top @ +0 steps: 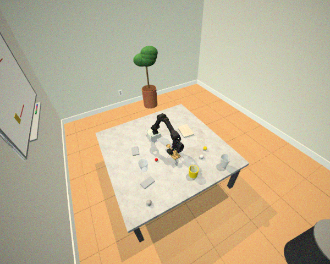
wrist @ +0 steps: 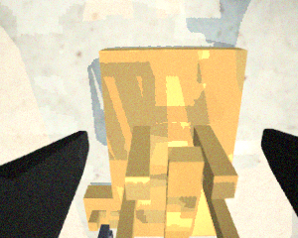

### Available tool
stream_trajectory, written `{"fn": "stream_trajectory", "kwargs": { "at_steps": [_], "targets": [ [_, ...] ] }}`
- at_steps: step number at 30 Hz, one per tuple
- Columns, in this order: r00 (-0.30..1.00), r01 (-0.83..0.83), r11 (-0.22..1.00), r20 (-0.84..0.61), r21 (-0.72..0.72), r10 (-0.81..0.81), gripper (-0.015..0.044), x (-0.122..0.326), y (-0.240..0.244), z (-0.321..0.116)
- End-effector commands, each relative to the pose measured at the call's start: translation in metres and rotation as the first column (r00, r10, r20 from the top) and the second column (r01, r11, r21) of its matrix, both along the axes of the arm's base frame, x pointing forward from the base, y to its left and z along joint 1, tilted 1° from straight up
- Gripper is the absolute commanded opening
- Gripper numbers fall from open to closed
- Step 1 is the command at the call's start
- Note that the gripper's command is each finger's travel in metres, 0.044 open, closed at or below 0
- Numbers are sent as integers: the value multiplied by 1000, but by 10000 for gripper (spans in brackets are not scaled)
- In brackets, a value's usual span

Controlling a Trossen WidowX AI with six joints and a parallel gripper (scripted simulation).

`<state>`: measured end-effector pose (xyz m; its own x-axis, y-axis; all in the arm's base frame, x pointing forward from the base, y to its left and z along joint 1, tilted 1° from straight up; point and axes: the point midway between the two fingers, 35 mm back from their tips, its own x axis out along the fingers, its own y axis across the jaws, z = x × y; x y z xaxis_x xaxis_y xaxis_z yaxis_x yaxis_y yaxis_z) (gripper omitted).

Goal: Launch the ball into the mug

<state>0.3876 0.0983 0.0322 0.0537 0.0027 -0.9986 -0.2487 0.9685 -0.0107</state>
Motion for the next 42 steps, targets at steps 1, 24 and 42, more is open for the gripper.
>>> {"fn": "stream_trajectory", "kwargs": {
  "at_steps": [1, 24, 42],
  "targets": [
    [1000, 2, 1000, -1, 0, -2, 440, -1, 0, -8],
    [1000, 0, 1000, -1, 0, 0, 39, 0, 0, 4],
    [1000, 2, 1000, -1, 0, -2, 0, 0, 0, 29]
  ]
}}
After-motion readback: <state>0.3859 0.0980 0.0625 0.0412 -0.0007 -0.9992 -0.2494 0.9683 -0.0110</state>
